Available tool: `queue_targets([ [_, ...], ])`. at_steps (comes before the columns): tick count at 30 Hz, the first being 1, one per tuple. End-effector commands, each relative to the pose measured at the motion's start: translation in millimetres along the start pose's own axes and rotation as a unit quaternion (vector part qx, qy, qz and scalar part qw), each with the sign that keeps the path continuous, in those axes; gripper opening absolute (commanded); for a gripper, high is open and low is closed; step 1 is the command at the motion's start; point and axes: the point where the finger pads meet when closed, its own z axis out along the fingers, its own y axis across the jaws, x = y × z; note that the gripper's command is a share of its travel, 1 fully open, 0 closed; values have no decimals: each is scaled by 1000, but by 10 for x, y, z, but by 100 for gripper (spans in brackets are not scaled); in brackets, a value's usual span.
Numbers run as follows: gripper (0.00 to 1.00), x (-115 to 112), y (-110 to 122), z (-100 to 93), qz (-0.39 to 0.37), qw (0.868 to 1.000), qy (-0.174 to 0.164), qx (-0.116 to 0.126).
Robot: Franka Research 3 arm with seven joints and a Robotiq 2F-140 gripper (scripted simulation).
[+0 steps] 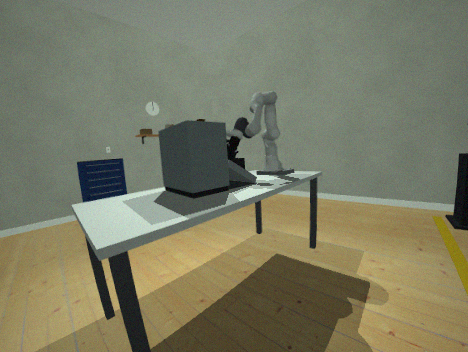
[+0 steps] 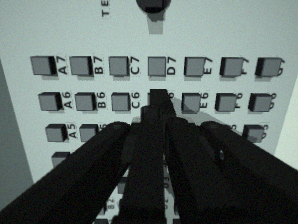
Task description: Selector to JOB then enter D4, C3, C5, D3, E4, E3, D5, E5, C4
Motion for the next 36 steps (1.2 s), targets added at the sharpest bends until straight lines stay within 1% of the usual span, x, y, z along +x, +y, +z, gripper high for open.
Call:
queue_targets([
  [1, 10, 2, -17, -14, 2, 1000, 1, 2],
  [6, 10, 2, -17, -53, 2, 1000, 1, 2],
  [10, 10, 2, -16, -123, 2, 1000, 1, 2],
  [12, 10, 2, -16, -123, 2, 1000, 1, 2],
  [23, 10, 2, -16, -299, 2, 1000, 1, 2],
  [36, 10, 2, 4, -327, 2, 1000, 1, 2],
])
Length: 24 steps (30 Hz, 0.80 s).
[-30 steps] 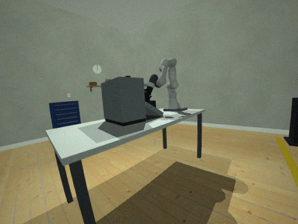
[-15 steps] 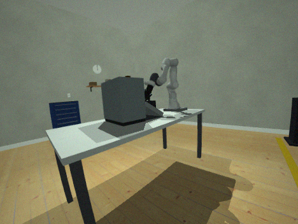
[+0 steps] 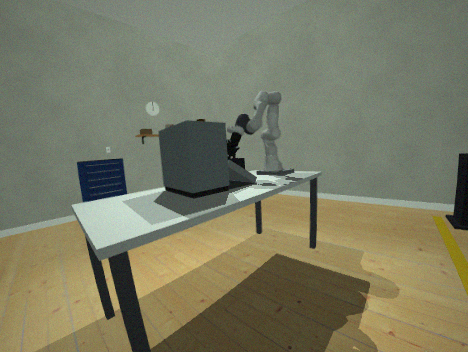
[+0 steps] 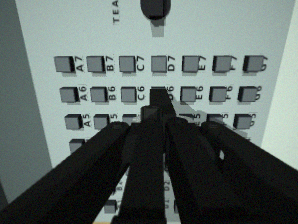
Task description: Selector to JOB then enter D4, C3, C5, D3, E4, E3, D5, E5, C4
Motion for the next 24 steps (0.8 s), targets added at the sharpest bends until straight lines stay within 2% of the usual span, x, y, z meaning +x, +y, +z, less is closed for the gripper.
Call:
queue_targets([
  [1, 10, -5, 60, 2, -4, 1000, -1, -3],
  [8, 10, -3, 317, 1, -4, 1000, -1, -3],
  [18, 10, -3, 359, 8, -4, 1000, -1, -3],
  [24, 10, -3, 360, 76, -4, 1000, -1, -3],
])
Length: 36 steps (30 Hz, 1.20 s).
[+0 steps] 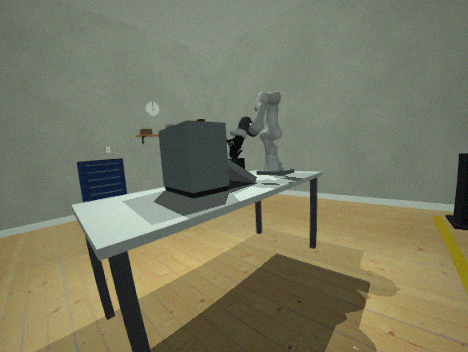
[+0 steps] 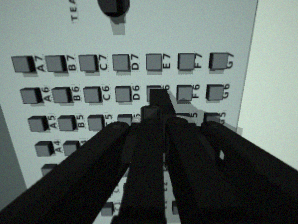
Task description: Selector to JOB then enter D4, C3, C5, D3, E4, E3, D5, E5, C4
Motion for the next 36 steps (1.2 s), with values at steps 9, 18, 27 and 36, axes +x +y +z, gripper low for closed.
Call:
queue_targets([
  [9, 10, 16, -24, 137, -9, 1000, 0, 6],
  [18, 10, 16, -24, 171, -9, 1000, 0, 6],
  [27, 10, 16, -24, 171, -9, 1000, 0, 6],
  [36, 10, 16, -24, 172, -9, 1000, 0, 6],
])
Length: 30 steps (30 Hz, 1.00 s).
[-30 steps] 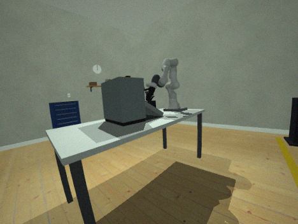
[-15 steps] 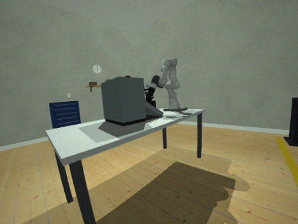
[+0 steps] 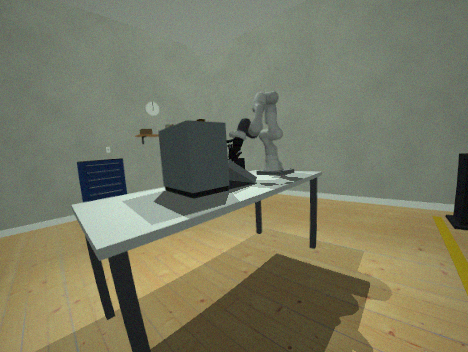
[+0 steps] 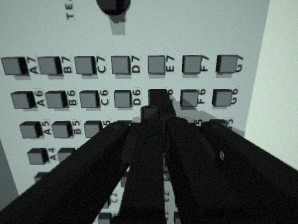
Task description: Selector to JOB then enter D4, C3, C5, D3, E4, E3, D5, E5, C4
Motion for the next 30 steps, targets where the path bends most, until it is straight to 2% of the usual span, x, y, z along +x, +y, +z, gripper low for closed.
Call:
queue_targets([
  [1, 10, 8, -9, 2, -6, 1000, -1, 4],
  [30, 10, 7, -9, 88, -6, 1000, -1, 4],
])
